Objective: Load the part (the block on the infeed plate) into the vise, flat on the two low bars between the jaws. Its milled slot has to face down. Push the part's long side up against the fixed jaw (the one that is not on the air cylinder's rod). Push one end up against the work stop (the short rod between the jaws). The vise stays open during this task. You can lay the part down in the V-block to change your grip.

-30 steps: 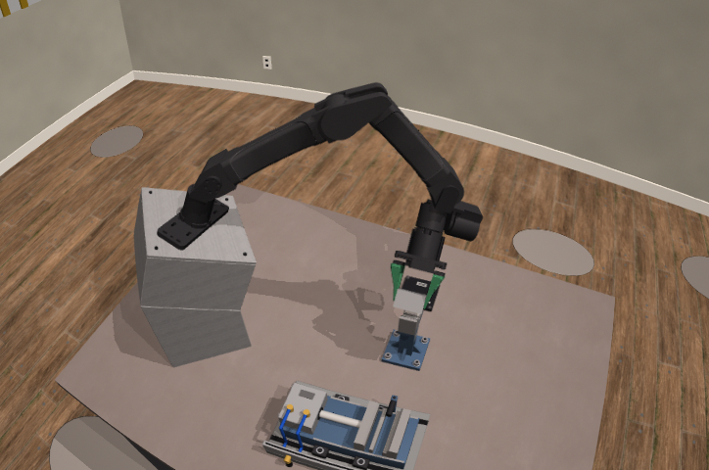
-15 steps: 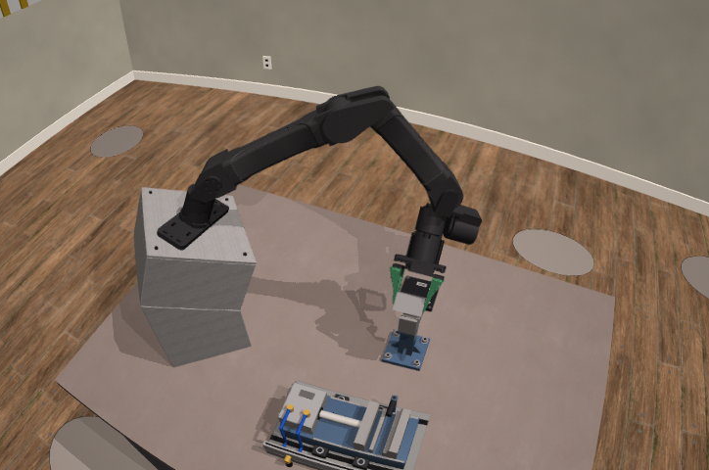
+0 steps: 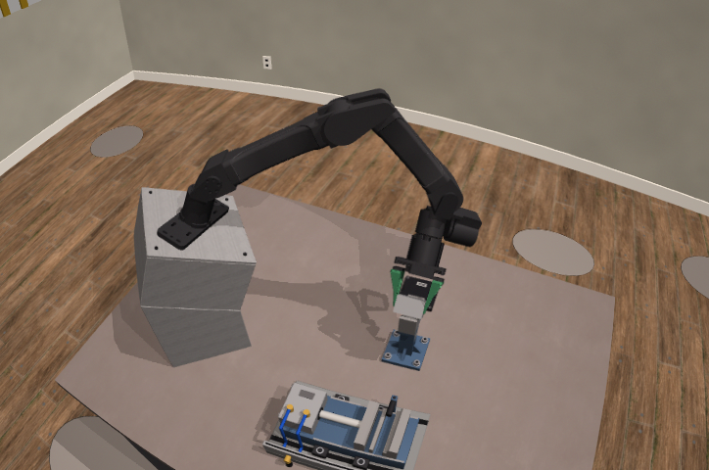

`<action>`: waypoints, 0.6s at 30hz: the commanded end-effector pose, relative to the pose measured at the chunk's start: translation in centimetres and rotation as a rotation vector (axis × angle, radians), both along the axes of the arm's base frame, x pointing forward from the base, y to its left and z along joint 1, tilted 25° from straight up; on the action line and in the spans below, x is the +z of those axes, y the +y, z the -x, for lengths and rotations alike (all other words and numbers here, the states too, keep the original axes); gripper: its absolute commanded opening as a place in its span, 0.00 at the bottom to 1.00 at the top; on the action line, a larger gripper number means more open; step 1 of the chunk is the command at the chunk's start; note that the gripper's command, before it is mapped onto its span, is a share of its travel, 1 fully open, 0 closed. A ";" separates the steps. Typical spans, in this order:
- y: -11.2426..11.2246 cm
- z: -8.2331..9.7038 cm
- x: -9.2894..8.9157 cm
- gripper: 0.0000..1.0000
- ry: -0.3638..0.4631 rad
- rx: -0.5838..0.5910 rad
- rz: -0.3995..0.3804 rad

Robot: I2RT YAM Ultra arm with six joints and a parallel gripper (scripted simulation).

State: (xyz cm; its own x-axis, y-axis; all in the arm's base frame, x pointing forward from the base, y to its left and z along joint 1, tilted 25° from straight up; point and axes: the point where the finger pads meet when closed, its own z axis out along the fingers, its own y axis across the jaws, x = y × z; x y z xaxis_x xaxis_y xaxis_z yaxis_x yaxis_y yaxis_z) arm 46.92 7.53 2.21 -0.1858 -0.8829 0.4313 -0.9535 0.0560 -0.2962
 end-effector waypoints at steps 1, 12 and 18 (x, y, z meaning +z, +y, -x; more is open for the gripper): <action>0.2 -1.2 0.7 0.00 -0.044 -0.005 0.008; 0.4 -1.3 0.5 0.00 -0.046 -0.003 0.007; 0.5 -1.4 0.5 0.00 -0.049 -0.002 0.006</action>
